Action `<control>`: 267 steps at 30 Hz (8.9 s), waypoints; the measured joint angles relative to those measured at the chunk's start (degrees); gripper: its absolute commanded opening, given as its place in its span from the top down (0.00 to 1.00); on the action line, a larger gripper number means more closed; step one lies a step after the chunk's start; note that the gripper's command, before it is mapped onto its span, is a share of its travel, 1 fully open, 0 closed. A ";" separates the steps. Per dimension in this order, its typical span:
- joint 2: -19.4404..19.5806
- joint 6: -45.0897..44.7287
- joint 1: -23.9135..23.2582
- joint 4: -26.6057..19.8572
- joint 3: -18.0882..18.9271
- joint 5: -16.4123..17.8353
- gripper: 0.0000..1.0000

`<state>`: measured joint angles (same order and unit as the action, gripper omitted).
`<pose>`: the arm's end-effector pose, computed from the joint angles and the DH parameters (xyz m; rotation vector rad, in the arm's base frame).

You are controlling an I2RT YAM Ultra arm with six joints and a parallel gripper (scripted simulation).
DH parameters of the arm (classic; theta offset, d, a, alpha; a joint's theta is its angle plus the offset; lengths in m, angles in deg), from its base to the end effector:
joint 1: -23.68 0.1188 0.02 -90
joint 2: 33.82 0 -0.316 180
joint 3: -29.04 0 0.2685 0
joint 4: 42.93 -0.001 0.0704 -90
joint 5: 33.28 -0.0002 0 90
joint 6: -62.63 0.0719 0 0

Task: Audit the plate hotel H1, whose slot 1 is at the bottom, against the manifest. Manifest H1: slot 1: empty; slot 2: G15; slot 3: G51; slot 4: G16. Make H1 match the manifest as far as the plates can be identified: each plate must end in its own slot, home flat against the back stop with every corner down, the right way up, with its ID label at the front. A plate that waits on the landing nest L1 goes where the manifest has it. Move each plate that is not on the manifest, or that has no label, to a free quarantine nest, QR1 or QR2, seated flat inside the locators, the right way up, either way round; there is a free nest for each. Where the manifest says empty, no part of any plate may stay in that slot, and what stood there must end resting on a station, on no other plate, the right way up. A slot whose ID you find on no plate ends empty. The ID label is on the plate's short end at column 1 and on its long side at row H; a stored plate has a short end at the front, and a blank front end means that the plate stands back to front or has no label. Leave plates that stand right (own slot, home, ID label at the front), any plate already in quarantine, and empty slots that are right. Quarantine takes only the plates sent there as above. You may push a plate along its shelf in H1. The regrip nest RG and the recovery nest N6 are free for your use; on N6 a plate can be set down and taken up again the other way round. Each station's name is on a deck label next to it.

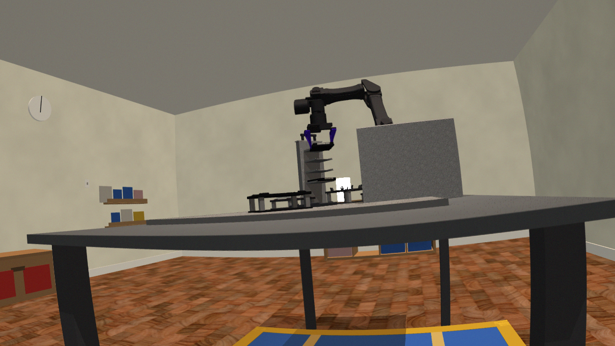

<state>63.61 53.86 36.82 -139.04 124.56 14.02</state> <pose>0.3145 0.0244 0.3012 1.3787 2.1661 -0.8139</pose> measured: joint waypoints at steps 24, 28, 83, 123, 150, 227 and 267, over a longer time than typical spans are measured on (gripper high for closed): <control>-8.07 -28.28 -8.87 -1.27 1.07 -0.74 0.14; -10.03 -35.39 -10.69 -1.49 1.20 -0.76 0.14; -17.57 -70.42 -32.85 20.68 -10.97 3.50 0.14; -17.31 -76.65 -36.83 30.91 -15.80 5.35 0.14; -16.70 -78.73 -38.97 34.82 -18.05 6.21 0.14; -12.92 -84.78 -44.48 46.66 -22.67 8.76 0.14; -14.34 -83.91 -42.77 44.54 -21.38 8.26 0.00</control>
<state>49.27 -30.04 -5.95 -94.50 103.19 22.28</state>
